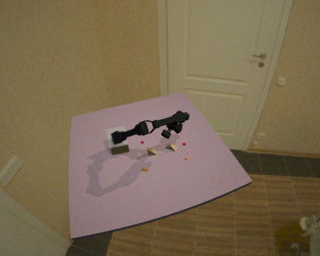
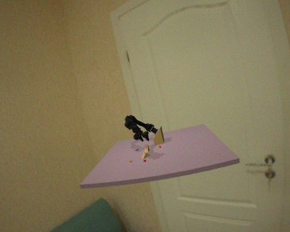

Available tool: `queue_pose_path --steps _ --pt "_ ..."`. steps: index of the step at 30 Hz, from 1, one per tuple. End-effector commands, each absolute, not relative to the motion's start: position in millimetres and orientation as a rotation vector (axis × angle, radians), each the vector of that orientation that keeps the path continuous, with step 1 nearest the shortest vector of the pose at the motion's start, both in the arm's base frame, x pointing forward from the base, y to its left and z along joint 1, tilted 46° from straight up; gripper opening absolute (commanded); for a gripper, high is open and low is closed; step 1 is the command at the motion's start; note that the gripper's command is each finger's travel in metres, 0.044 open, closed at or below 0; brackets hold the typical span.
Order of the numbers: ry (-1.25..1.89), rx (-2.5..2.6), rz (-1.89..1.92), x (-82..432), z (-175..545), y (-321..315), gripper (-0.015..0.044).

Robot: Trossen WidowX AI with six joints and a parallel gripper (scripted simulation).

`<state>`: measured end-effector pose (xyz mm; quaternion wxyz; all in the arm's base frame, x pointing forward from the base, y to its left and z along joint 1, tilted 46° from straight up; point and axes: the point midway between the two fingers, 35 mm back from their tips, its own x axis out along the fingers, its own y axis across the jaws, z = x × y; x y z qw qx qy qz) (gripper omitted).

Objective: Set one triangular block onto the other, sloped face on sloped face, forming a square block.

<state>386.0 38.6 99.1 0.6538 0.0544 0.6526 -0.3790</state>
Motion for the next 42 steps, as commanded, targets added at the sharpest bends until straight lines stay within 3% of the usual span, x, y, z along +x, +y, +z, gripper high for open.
queue_pose_path --steps 1,8,14,28,42 --pt "1.435 0.078 -0.822 397 78 37 0.044" --pt "1.125 -0.112 -0.66 439 17 42 0.044" --pt "0.865 -0.256 -0.611 446 -9 42 0.044" --pt "0.464 -0.42 -0.699 378 0 21 0.044" --pt "0.375 -0.457 -0.774 346 16 7 0.044"
